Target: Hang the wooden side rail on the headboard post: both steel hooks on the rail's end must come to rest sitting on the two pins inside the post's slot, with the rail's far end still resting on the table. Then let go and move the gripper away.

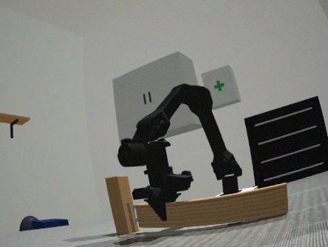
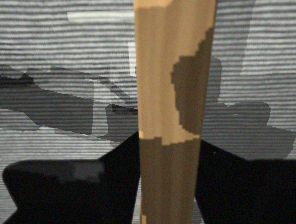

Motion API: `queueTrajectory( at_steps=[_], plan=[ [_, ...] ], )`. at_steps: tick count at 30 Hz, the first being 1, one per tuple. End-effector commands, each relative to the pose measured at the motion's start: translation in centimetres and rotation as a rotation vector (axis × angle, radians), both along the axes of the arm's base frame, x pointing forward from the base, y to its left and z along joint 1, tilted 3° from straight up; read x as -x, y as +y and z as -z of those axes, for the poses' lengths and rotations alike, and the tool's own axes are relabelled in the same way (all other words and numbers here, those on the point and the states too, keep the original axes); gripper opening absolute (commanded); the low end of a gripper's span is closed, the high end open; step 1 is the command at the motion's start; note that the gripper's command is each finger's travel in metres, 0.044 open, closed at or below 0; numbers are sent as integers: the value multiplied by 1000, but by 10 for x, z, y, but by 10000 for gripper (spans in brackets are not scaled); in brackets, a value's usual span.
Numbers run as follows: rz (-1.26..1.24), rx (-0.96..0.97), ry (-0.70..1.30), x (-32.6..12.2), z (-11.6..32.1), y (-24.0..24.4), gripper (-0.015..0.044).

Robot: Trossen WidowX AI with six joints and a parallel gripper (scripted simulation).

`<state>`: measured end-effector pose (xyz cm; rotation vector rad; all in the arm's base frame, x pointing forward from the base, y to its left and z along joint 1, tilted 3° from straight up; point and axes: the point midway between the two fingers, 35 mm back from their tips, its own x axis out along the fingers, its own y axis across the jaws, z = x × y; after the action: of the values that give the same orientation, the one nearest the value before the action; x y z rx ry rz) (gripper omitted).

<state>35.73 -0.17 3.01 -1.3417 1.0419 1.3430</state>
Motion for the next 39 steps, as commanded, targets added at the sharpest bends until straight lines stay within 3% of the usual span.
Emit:
queueTrajectory(
  at_steps=[1,39],
  plan=[
    [-6,4,-3,-1,-2,-1,0],
    [-6,4,-3,-2,-1,-5,0]
  ],
)
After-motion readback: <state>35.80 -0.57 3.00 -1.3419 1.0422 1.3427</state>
